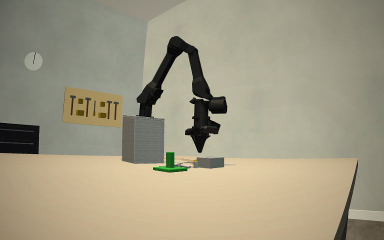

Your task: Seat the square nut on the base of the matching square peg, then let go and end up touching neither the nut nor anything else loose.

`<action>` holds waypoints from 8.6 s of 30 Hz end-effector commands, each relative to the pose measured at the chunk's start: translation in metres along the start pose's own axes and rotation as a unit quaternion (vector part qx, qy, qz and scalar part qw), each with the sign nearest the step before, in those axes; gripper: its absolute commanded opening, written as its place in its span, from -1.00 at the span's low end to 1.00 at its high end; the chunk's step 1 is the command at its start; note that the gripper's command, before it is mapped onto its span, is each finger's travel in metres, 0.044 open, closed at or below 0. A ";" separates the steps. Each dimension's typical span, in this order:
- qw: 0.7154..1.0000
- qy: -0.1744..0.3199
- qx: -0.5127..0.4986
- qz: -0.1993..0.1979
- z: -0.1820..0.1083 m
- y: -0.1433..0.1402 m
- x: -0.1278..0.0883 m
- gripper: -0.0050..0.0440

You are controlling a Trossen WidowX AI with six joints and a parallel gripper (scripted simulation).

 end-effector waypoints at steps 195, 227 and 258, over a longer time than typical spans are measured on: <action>0.977 -0.013 0.212 0.010 -0.007 0.025 0.025 0.51; 0.977 -0.013 0.212 0.010 -0.007 0.026 0.047 -0.03; 0.977 -0.014 0.212 0.009 -0.002 0.020 -0.022 -0.80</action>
Point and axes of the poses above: the point midway between the two fingers, 35 mm back from their tips, its own x axis out along the fingers, its own y axis across the jaws, z = x × y, the point moved 1 cm from there along -x, back along the fingers, and after that the axes turned 14 degrees about x, right-handed, at the moved point
